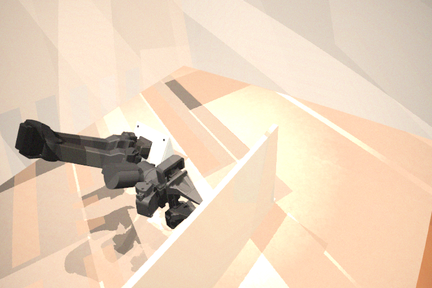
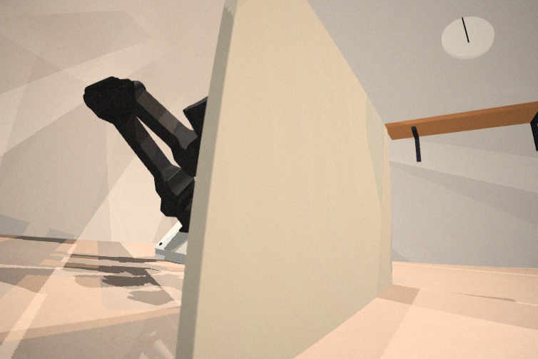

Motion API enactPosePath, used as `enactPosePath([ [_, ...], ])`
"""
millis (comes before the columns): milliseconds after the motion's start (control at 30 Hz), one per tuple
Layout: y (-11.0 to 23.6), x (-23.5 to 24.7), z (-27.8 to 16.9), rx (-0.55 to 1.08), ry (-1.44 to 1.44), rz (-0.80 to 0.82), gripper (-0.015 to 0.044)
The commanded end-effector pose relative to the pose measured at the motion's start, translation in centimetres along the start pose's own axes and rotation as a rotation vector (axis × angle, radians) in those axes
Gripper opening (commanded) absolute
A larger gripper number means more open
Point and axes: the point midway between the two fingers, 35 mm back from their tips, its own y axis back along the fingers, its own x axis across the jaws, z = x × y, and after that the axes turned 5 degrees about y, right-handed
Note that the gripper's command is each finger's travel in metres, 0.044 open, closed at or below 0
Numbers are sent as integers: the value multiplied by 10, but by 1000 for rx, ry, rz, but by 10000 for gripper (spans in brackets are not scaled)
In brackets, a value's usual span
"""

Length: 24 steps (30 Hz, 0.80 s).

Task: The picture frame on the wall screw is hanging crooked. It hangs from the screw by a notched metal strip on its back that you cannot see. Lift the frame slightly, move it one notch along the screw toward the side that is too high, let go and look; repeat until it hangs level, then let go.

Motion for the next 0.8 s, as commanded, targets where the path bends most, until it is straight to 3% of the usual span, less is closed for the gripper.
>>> enactPosePath([
  [0,-8,1,-1,3,-6,5,260],
  [767,-14,0,-1,2,-6,5,260],
])
